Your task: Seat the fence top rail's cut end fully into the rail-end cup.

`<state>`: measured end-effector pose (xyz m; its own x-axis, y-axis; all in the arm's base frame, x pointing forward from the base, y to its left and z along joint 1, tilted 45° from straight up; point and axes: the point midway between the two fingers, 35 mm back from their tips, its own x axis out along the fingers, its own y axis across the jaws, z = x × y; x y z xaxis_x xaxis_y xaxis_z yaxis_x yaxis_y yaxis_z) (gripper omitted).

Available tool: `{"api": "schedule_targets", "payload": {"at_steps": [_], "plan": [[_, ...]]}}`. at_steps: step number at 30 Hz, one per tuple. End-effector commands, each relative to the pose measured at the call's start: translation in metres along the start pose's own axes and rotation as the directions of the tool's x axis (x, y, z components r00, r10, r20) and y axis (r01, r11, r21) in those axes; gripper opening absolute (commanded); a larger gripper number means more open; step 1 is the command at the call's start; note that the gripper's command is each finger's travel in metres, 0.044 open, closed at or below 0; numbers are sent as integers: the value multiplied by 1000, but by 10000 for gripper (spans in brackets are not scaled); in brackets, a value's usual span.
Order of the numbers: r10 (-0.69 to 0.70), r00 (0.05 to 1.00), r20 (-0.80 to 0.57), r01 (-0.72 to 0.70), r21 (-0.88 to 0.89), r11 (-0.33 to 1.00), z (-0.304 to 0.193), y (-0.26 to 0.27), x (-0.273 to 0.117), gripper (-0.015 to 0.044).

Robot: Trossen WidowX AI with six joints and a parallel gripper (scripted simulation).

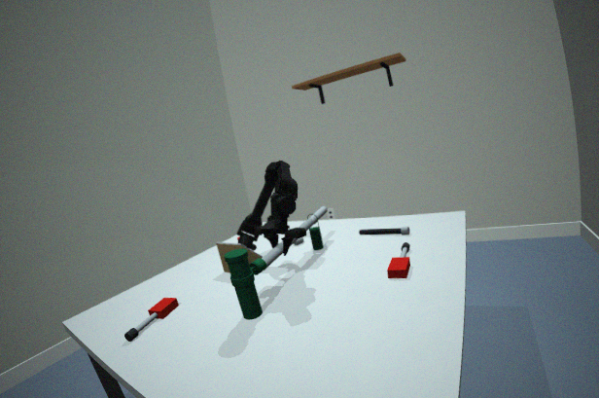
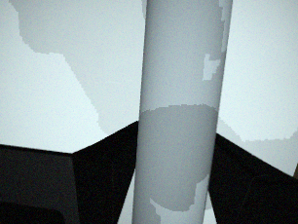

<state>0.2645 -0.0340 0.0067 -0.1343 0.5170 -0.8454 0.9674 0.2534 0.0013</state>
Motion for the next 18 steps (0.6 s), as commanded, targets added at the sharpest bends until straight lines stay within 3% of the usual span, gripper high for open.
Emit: {"api": "schedule_targets", "payload": {"at_steps": [1,18], "plan": [[35,999,36,-35,-1,999,11,7,-8,0],[0,1000,0,0,0,1000,-3,0,-2,0]]}}
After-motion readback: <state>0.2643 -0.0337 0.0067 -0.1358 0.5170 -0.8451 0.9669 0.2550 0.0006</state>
